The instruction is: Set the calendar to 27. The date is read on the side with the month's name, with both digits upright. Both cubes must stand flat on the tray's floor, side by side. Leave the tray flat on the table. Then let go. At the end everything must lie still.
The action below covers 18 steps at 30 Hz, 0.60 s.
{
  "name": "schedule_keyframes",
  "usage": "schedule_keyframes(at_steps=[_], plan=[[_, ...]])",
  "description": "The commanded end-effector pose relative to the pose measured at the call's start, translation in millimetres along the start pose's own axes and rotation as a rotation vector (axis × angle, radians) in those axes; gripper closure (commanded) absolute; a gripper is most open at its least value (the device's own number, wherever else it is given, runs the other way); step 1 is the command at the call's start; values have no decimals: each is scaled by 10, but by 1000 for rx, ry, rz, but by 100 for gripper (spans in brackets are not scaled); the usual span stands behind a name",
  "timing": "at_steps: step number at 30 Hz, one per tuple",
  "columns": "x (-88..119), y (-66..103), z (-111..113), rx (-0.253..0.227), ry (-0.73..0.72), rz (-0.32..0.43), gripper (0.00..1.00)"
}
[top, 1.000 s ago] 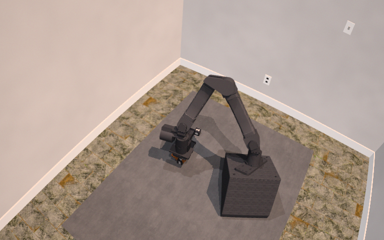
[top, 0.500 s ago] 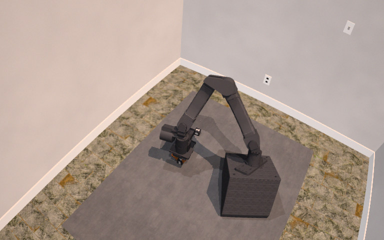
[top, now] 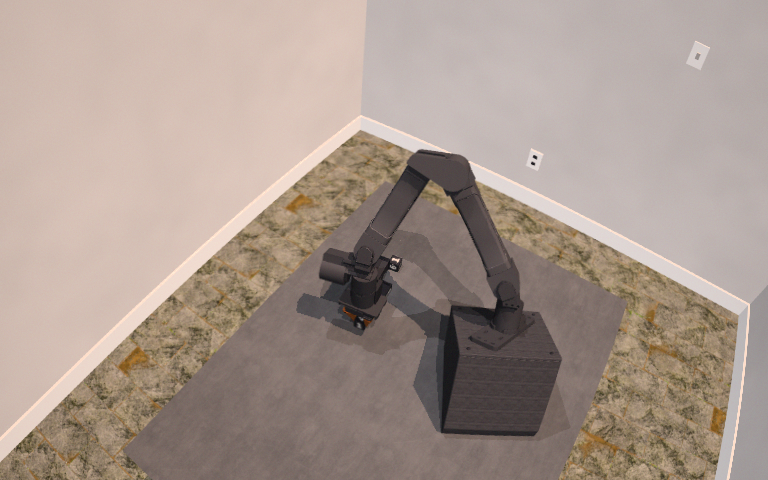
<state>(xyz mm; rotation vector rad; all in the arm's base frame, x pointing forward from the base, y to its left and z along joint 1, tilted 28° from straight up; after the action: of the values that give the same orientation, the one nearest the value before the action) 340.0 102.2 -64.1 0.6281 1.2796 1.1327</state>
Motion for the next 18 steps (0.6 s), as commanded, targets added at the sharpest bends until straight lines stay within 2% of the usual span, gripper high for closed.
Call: schedule_keyframes(at_steps=[1, 6, 11, 13, 18], plan=[[8, 25, 17, -7, 2, 2, 74], [8, 172, 16, -7, 2, 2, 74], [8, 529, 15, -7, 2, 3, 74], [8, 529, 15, -7, 2, 3, 74], [8, 873, 14, -7, 2, 3, 74]])
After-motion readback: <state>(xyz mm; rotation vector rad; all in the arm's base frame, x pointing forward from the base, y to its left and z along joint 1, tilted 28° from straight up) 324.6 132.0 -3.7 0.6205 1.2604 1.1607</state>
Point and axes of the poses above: the point where the finger pads meet when closed, its own y axis back along the fingers, its own z axis across the jaws, x = y × z, the point moved 2 cm from there along y, back along the fingers, and after that the axes turned 10 degrees about -y, right-handed, at the moved point
